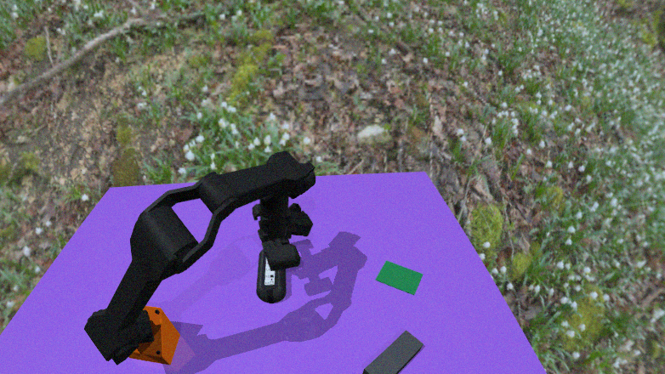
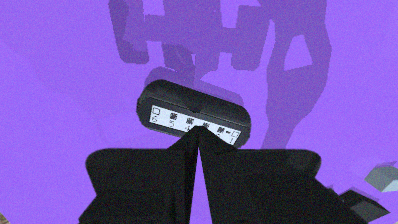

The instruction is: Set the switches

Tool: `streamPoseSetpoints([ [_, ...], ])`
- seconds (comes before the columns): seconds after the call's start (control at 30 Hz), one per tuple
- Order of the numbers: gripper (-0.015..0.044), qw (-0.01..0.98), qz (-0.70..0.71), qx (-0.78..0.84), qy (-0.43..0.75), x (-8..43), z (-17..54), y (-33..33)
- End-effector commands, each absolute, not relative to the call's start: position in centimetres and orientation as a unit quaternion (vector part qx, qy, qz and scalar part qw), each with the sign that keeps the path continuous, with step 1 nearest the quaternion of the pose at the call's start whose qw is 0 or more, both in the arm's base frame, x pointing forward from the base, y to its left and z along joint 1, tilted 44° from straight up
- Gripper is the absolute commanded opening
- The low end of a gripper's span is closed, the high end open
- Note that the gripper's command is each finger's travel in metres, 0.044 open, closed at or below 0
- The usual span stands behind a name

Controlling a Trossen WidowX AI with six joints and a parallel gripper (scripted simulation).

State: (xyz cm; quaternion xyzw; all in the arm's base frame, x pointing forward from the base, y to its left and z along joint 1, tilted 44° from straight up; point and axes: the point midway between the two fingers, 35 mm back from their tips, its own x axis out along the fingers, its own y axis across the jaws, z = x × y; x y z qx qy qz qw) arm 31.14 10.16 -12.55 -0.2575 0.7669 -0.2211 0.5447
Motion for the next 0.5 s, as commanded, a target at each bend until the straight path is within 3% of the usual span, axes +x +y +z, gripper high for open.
streamPoseSetpoints([
  [0.0, 0.0000, 0.380, 0.121, -0.434, 0.808, 32.13, -12.17, 10.84],
  [0.47, 0.0000, 0.205, 0.396, -0.520, 0.729, 32.66, -11.62, 11.06],
])
